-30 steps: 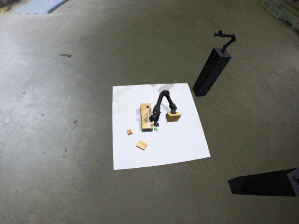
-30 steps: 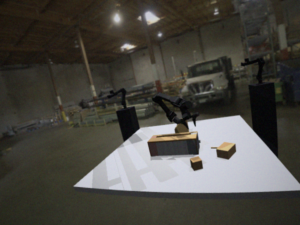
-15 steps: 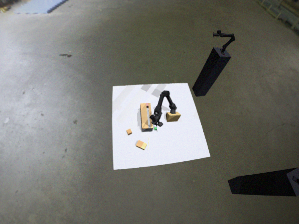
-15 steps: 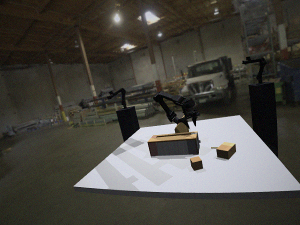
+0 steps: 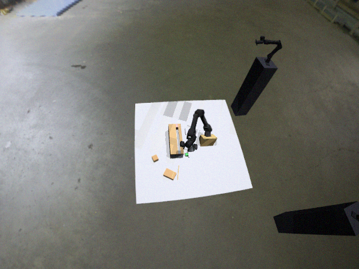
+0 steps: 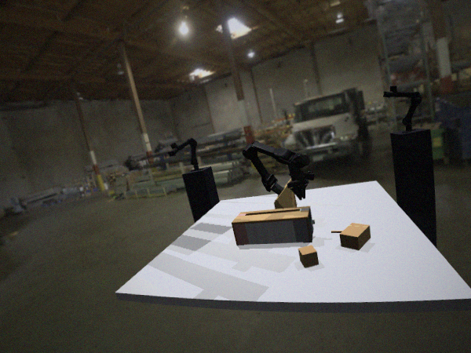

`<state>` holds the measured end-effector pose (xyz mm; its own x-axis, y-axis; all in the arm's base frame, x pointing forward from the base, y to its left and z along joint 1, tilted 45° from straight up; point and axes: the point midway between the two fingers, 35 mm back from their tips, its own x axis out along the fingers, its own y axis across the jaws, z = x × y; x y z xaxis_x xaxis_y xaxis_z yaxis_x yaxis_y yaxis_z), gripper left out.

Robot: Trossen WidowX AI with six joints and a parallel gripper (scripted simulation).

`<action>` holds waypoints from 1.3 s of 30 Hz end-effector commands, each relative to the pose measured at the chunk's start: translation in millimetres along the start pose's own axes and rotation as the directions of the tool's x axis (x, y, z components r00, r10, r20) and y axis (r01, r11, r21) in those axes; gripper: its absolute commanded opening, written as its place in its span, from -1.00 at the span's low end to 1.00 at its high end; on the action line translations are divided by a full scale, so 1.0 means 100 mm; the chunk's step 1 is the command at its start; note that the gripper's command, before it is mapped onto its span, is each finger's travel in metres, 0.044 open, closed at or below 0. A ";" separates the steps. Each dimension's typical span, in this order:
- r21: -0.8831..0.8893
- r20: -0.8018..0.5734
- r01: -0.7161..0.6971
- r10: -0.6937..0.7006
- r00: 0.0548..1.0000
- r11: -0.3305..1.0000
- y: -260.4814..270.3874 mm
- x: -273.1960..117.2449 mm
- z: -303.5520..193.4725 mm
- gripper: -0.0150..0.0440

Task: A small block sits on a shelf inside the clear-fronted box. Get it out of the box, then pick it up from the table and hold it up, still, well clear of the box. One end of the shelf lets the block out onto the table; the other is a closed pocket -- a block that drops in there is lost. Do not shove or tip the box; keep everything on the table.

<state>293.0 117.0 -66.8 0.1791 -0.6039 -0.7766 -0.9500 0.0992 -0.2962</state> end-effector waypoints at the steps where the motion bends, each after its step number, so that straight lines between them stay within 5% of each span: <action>1: -0.806 -0.069 0.008 -0.107 0.992 0.592 0.12 -0.01 0.03 0.47; 18: -0.980 -0.098 -0.126 -0.181 0.978 -0.151 0.17 -0.05 0.06 0.47; 39: -0.979 -0.098 -0.128 -0.182 0.978 -0.159 0.17 -0.05 0.06 0.47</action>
<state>278.2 127.2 -71.3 0.3184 -0.6839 -0.6564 -0.1469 -0.7197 0.6786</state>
